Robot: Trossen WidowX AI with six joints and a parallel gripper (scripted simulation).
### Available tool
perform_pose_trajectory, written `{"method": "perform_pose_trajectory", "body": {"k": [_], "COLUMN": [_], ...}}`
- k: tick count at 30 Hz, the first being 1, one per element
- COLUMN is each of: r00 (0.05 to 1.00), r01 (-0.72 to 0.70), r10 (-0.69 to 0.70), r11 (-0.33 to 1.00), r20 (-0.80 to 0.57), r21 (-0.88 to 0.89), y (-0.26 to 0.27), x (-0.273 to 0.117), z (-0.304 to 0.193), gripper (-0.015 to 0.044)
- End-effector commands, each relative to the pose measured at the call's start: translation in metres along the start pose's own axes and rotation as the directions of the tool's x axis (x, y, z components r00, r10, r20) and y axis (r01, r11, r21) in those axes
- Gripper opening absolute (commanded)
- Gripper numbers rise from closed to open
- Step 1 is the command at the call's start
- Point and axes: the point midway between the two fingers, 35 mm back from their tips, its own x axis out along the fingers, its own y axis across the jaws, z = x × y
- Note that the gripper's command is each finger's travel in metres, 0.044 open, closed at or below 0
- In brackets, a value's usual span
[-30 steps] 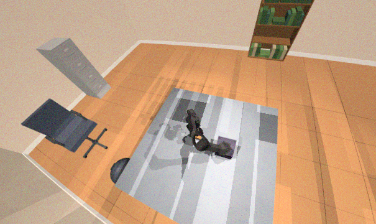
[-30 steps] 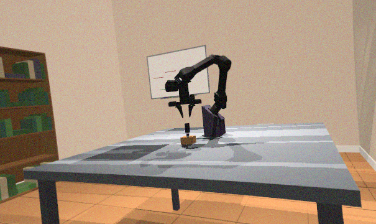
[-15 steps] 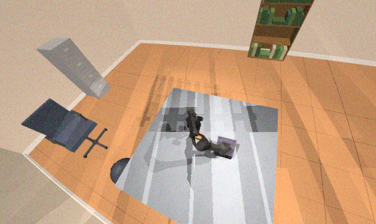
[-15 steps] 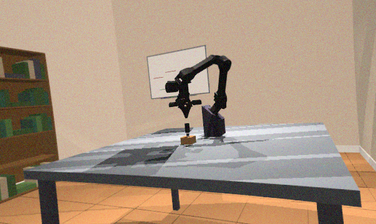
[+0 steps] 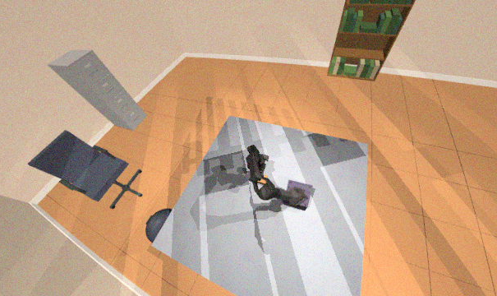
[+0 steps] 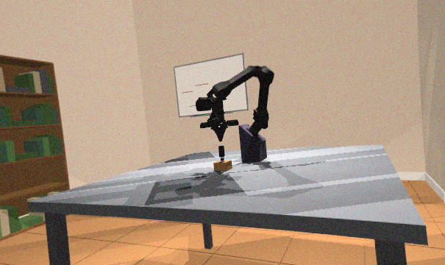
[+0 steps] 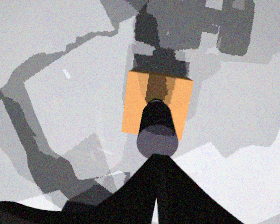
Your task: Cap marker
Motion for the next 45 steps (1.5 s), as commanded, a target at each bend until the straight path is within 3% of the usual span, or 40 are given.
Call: {"method": "perform_pose_trajectory", "body": {"k": [1, 18, 29, 38, 44, 45], "r00": [1.000, 1.000, 1.000, 1.000, 1.000, 1.000], "r01": [-0.004, -0.005, 0.001, 0.001, 0.000, 0.000], "r10": [0.004, 0.005, -0.001, -0.001, 0.000, 0.000], "r11": [1.000, 1.000, 1.000, 1.000, 1.000, 1.000], "r20": [0.002, 0.002, 0.008, 0.003, 0.003, 0.003], "r21": [0.009, 0.009, 0.001, 0.006, 0.006, 0.006], "y": [0.000, 0.001, 0.000, -0.001, 0.000, 0.000], "x": [0.007, 0.032, 0.027, -0.056, -0.061, -0.061], "z": [-0.001, 0.000, 0.003, 0.002, 0.001, 0.001], "gripper": [0.0000, 0.0000, 0.0000, 0.0000, 0.0000, 0.0026]}}
